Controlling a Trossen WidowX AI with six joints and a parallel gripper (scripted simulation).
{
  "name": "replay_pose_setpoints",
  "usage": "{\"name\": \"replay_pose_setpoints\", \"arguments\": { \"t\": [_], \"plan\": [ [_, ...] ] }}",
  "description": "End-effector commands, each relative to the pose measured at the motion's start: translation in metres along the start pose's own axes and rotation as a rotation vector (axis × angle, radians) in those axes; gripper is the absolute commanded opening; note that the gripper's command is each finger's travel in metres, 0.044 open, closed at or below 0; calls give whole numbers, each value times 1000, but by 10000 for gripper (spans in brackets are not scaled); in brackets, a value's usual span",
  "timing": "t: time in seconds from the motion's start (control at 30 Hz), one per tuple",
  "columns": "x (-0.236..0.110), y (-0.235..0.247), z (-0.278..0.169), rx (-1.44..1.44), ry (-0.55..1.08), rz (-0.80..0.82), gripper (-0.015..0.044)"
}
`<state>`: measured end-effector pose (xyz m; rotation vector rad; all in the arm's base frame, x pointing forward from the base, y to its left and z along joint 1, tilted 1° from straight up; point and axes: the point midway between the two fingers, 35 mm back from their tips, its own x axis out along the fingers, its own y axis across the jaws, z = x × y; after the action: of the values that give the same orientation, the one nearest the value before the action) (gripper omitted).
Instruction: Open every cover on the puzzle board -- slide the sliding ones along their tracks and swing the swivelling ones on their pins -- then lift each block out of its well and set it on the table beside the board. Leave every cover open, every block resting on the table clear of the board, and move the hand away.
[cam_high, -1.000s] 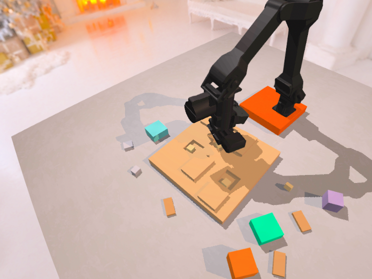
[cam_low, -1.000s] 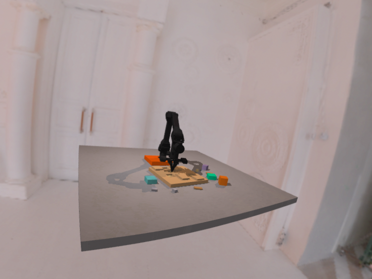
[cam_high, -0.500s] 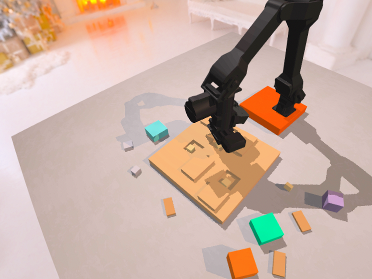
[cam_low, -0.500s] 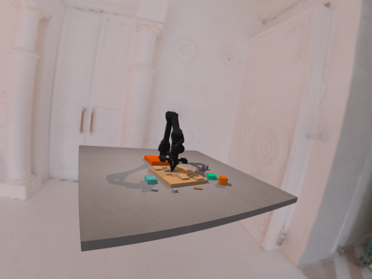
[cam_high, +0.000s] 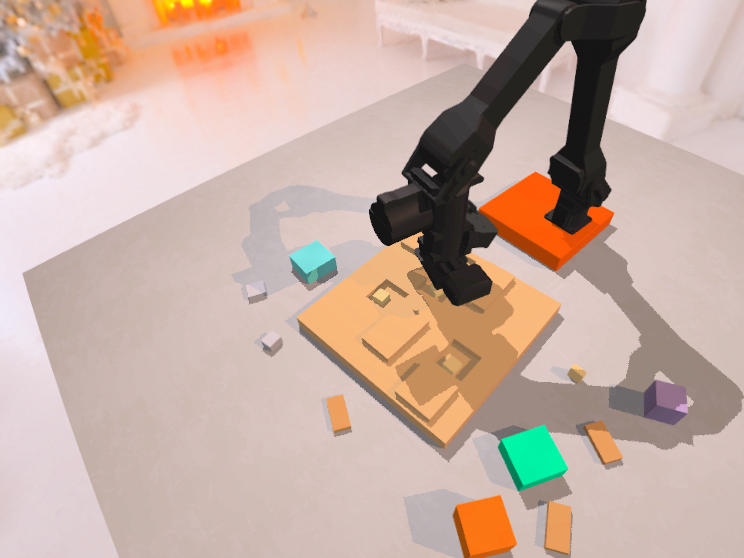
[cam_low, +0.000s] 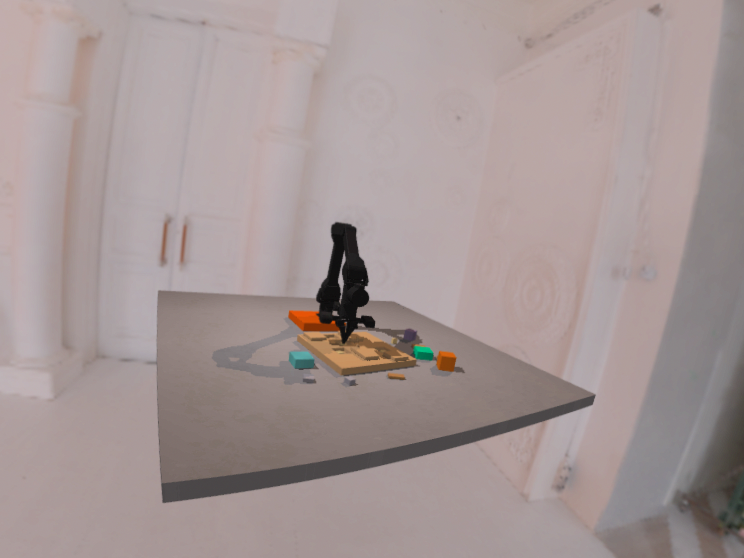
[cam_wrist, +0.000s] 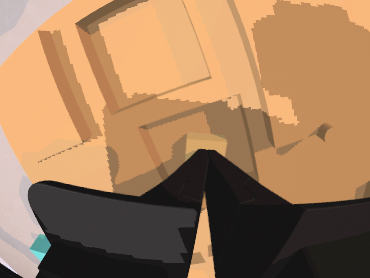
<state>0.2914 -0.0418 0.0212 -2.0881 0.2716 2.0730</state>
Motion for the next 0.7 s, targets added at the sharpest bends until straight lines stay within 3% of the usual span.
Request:
{"name": "replay_pose_setpoints", "arguments": {
  "t": [0.0,0.33,0.5,0.67],
  "plan": [
    [-1,0,0,0,-1,0,0],
    [-13,0,0,-5,-5,4,0],
    [-24,0,-1,-2,-9,2,131],
    [-51,0,-1,-4,-6,4,144]
  ]
}}
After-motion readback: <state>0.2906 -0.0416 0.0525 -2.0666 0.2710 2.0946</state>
